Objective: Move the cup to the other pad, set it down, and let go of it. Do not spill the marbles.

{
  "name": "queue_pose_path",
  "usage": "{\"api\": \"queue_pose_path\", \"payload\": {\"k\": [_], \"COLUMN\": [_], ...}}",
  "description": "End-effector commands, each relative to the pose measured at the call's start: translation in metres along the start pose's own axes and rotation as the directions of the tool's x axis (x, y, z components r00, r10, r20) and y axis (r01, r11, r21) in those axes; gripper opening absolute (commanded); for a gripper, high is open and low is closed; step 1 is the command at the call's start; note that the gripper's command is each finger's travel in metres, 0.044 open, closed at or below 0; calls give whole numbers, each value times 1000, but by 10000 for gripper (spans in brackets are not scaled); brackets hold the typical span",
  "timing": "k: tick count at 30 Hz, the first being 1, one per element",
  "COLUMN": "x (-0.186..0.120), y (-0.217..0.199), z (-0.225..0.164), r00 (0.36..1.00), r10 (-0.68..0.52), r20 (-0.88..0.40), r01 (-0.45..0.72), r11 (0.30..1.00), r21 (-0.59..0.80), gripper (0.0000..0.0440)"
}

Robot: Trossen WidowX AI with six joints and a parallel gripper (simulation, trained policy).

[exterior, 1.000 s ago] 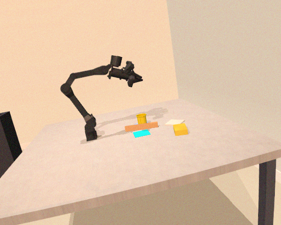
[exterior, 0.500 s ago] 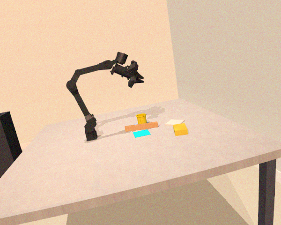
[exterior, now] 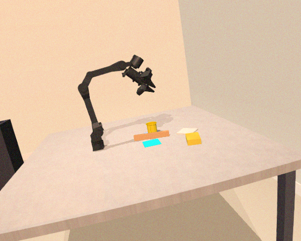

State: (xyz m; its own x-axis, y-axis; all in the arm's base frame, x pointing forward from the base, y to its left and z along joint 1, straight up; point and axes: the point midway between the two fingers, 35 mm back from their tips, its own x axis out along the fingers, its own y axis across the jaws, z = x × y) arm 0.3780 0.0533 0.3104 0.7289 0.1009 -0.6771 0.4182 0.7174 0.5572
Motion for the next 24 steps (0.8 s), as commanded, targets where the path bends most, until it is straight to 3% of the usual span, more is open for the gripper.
{"api": "queue_pose_path", "payload": {"k": [1, 24], "x": [8, 40], "y": [-2, -33], "z": [-5, -36], "r00": [998, 912], "r10": [-44, -308], "r20": [-48, -270], "r01": [46, 362], "r11": [998, 915], "r21": [53, 178], "gripper": [173, 136]}}
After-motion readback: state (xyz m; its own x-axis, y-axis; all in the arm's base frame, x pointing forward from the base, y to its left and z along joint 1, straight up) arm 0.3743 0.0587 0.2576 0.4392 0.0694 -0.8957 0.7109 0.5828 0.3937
